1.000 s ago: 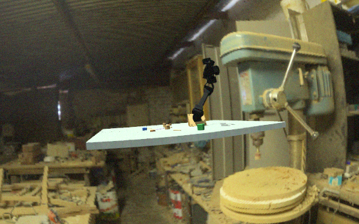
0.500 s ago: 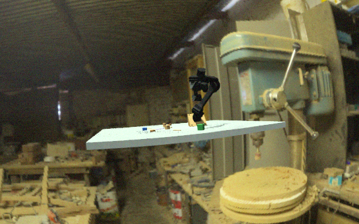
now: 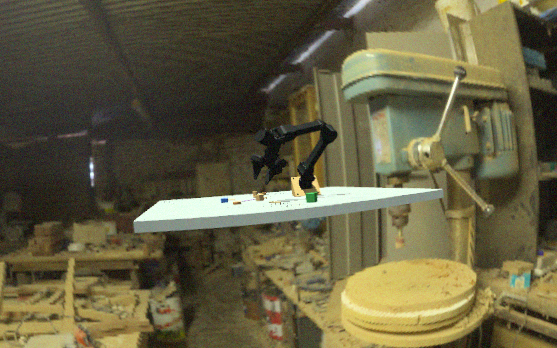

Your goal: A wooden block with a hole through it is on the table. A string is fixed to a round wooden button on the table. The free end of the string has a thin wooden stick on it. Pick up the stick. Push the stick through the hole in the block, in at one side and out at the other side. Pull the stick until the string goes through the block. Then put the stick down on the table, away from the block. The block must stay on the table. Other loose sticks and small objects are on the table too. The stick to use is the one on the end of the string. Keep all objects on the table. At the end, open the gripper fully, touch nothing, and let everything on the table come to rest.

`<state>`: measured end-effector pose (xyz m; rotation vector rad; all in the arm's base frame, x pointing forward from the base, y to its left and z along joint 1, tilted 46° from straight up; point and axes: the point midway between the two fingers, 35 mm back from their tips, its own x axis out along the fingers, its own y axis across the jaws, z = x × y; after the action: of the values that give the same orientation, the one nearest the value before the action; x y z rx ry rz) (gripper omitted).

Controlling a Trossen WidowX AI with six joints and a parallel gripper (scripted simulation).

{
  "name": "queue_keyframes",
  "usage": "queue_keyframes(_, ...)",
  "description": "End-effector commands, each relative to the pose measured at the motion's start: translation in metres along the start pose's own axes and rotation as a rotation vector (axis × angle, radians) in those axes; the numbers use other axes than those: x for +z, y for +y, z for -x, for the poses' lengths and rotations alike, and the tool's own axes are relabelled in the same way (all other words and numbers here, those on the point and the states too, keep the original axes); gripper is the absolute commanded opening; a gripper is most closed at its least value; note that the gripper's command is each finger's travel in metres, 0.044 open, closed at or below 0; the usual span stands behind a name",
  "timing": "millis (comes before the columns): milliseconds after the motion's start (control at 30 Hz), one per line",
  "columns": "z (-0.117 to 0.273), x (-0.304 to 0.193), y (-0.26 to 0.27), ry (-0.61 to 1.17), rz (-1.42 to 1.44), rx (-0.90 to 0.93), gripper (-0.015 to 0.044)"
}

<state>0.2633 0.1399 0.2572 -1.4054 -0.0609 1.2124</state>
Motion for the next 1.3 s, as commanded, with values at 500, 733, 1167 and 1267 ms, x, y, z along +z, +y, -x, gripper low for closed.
queue_keyframes(500,-0.032,-0.094,0.107,-0.24,-0.352,0.365,0.044)
queue_keyframes(733,-0.03,-0.095,0.107,-0.193,-0.593,0.395,0.044)
queue_keyframes(1167,-0.023,-0.098,0.108,0.099,-1.87,0.496,0.044)
queue_keyframes(1267,-0.021,-0.099,0.108,0.169,-2.12,0.502,0.044)
